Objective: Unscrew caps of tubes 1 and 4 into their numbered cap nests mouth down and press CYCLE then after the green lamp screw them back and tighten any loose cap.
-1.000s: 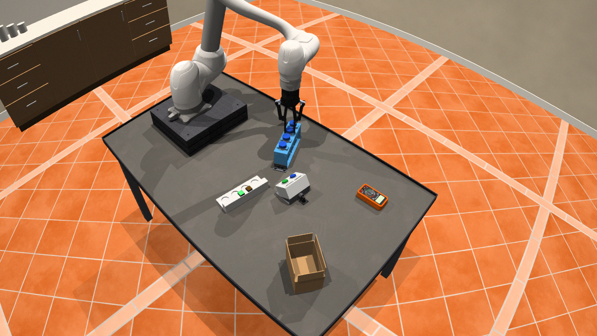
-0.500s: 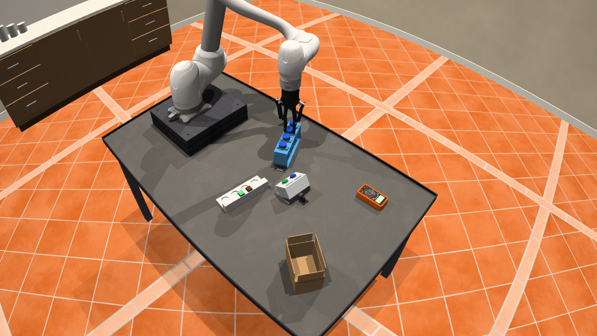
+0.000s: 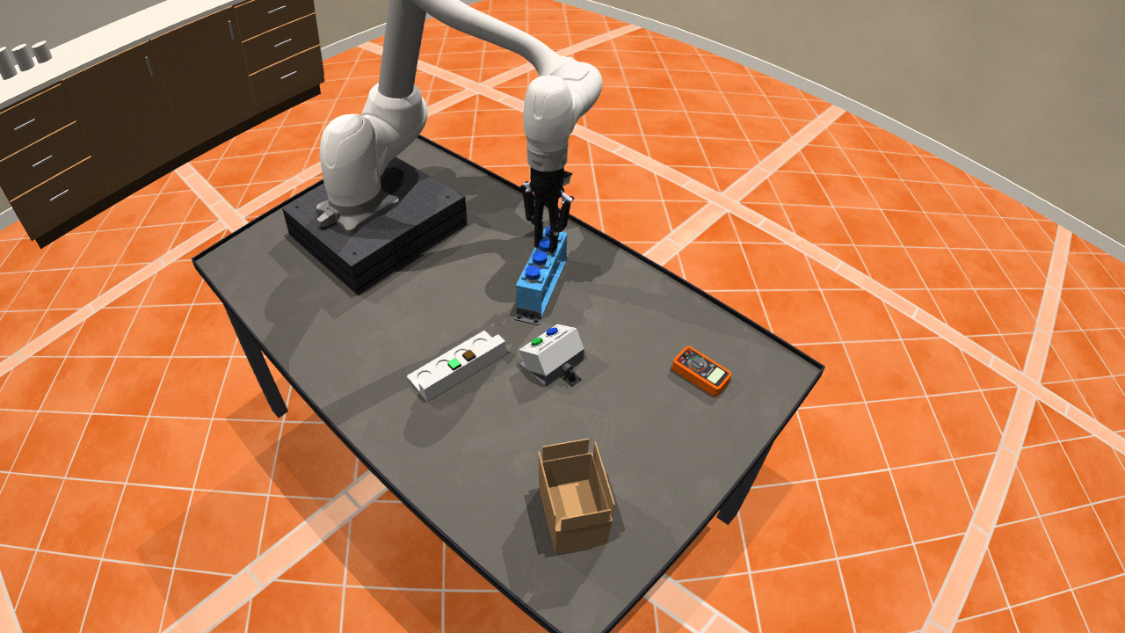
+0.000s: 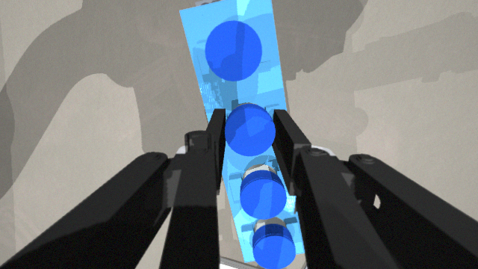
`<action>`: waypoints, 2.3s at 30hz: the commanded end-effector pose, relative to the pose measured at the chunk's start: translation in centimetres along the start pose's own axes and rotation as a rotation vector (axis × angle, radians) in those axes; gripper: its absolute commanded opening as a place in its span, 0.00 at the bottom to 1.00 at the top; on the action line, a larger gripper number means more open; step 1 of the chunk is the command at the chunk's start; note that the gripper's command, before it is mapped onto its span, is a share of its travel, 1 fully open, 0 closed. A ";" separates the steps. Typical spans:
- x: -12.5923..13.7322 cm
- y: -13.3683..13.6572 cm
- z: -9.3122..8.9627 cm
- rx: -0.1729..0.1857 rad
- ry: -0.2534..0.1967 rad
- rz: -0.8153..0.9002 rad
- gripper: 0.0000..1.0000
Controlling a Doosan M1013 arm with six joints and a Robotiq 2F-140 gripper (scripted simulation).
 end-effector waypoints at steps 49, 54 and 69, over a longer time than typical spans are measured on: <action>5.2 0.2 3.7 0.001 -0.002 0.465 0.41; 5.2 0.2 2.2 0.001 -0.002 0.465 0.41; 5.2 0.2 0.8 0.001 -0.002 0.465 0.41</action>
Point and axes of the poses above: the point where the finger pads meet when closed, its own z axis back along the fingers, its own y axis across the jaws, x = y × z, the point moved 8 cm from there along z, back along the fingers, and after that the axes turned 11 degrees about z, right-handed, at the moved point
